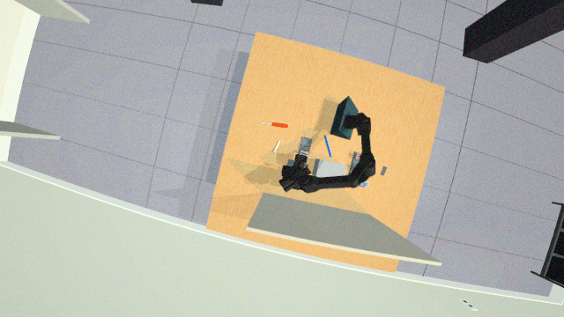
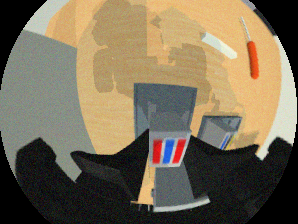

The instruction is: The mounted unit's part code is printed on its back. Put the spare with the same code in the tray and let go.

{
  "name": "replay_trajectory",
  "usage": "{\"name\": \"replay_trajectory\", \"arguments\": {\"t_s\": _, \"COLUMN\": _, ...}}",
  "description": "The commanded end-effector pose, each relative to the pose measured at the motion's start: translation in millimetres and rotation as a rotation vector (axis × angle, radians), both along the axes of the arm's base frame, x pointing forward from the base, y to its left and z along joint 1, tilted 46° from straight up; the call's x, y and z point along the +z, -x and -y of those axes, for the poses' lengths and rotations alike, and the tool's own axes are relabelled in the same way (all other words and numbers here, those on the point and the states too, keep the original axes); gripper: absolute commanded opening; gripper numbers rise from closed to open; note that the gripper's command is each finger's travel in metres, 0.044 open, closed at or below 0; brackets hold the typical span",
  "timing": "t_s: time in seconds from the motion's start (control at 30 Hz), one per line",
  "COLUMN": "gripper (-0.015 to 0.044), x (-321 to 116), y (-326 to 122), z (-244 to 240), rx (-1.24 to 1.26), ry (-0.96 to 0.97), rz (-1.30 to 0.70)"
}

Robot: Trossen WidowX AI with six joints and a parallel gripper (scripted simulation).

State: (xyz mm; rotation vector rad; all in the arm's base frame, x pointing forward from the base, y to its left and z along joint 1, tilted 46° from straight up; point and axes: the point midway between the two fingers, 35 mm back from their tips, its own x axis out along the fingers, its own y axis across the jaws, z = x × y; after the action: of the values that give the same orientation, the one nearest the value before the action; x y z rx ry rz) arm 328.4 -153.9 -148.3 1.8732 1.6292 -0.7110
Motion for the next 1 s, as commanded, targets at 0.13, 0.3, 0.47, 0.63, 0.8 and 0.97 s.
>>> {"name": "replay_trajectory", "arguments": {"t_s": 0.13, "gripper": 0.0, "x": -4.0, "y": 0.8, "z": -5.5, "rx": -0.006, "ry": -0.005, "rz": -0.001}}
{"name": "replay_trajectory", "arguments": {"t_s": 0.3, "gripper": 0.0, "x": -6.5, "y": 1.1, "z": -8.8, "rx": -0.005, "ry": -0.006, "rz": -0.001}}
{"name": "replay_trajectory", "arguments": {"t_s": 0.47, "gripper": 0.0053, "x": -6.5, "y": 0.6, "z": -8.6, "rx": 0.0, "ry": -0.002, "rz": 0.0}}
{"name": "replay_trajectory", "arguments": {"t_s": 0.63, "gripper": 0.0184, "x": -6.5, "y": 0.6, "z": -8.6, "rx": 0.0, "ry": -0.002, "rz": 0.0}}
{"name": "replay_trajectory", "arguments": {"t_s": 0.8, "gripper": 0.0315, "x": -6.5, "y": 0.6, "z": -8.6, "rx": 0.0, "ry": -0.002, "rz": 0.0}}
{"name": "replay_trajectory", "arguments": {"t_s": 0.97, "gripper": 0.044, "x": -6.5, "y": 0.6, "z": -8.6, "rx": 0.0, "ry": -0.002, "rz": 0.0}}
